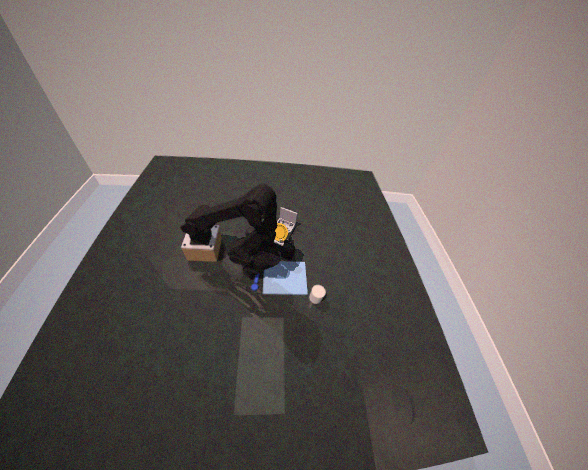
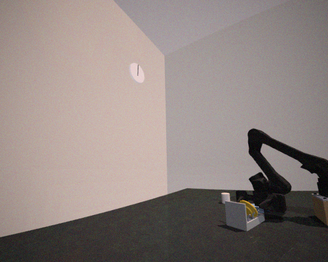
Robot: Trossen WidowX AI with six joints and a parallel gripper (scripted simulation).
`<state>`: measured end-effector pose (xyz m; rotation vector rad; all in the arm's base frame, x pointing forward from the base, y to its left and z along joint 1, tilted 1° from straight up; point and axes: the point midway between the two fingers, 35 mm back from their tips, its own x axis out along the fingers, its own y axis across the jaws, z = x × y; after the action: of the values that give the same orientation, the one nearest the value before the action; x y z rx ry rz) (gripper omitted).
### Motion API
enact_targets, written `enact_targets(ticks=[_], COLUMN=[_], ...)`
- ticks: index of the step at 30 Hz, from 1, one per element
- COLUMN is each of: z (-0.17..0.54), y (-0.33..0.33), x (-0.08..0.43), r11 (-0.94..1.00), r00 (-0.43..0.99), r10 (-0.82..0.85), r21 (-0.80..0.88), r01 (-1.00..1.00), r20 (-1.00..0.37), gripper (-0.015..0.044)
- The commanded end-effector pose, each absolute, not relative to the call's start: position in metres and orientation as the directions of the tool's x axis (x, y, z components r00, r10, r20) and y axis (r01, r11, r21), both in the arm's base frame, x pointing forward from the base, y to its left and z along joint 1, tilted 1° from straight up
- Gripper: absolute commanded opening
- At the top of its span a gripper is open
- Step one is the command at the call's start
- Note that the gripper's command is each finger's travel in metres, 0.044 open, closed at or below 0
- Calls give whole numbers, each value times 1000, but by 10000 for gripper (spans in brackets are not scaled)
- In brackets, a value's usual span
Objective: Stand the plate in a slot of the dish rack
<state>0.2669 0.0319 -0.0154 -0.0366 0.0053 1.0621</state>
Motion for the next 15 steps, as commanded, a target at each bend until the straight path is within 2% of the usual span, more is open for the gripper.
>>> enact_targets(ticks=[1, 8, 15], z=[-11, 5, 63], y=[31, 29, 25], x=[268, 272, 277], r11=[487, 488, 484], r00=[488, 489, 484], r10=[873, 872, 875], r21=[-21, -19, -27], r01=[-873, -873, -875], r20=[-22, -19, -9], gripper=[400, 400, 400])
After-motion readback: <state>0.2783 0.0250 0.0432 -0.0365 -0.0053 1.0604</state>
